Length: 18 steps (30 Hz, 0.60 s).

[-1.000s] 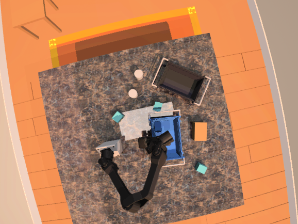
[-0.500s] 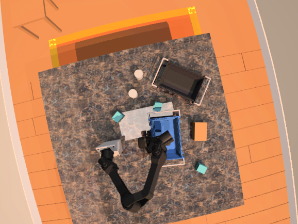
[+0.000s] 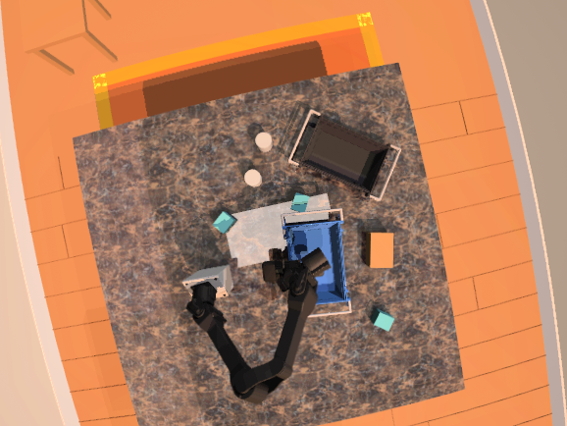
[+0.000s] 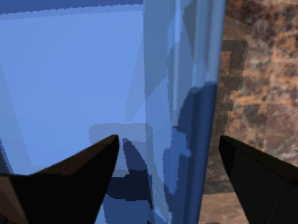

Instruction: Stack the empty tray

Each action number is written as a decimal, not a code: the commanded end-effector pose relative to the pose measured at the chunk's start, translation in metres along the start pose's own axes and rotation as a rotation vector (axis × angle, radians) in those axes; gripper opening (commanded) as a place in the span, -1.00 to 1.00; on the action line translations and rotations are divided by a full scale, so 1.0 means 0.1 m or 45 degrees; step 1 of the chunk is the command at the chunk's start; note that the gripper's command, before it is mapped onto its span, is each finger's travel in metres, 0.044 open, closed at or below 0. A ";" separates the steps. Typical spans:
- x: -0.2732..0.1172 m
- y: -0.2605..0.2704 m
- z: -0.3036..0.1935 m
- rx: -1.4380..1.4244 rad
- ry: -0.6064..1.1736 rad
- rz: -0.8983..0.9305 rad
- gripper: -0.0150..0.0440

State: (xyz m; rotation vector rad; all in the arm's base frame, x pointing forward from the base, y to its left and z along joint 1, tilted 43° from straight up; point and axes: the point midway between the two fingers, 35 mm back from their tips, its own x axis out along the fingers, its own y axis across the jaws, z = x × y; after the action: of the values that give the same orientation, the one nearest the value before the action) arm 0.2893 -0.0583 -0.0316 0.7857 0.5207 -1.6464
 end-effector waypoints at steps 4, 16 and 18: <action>0.00 -0.01 -0.01 -0.010 0.002 -0.005 0.95; -0.16 0.03 -0.02 -0.002 0.005 0.000 1.00; -0.30 0.04 -0.03 -0.004 0.008 -0.001 1.00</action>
State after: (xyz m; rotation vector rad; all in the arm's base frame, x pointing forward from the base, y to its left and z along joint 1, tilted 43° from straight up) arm 0.2897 -0.0504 -0.0235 0.7695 0.5320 -1.6587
